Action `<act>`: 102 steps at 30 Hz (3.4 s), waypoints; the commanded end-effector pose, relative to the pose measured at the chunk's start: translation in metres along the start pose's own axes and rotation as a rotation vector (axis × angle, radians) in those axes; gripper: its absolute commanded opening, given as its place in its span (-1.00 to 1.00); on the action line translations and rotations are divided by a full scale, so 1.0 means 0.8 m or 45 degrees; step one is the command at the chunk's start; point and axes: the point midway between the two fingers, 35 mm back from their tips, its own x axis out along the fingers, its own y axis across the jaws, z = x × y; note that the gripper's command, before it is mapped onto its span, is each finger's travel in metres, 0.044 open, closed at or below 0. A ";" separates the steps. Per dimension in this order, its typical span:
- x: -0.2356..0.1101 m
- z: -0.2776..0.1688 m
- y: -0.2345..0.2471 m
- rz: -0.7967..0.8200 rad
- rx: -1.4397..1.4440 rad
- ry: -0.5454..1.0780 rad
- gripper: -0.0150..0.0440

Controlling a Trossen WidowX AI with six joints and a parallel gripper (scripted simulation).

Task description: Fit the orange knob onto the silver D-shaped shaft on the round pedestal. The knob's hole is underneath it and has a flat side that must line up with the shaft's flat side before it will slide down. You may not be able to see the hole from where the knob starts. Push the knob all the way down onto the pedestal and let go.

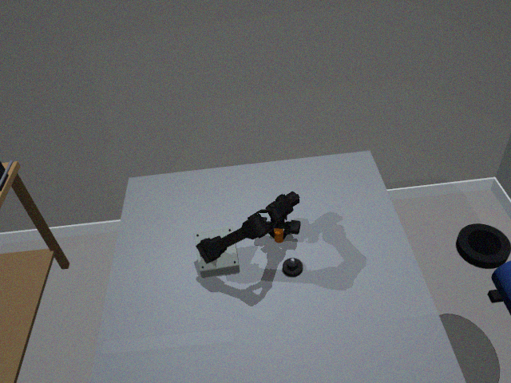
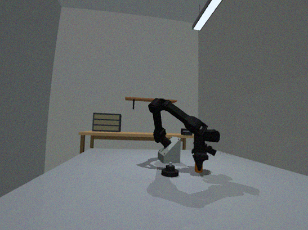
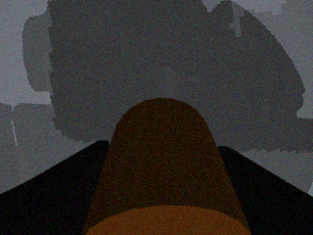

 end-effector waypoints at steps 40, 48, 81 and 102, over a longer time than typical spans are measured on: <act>-0.187 0.001 0.012 -0.207 -0.018 0.001 -0.49; -0.208 -0.001 0.025 -0.425 -0.021 -0.001 -0.49; -0.283 -0.011 0.070 -1.213 -0.024 -0.015 -0.49; -0.280 -0.012 0.070 -1.306 -0.011 -0.017 -0.49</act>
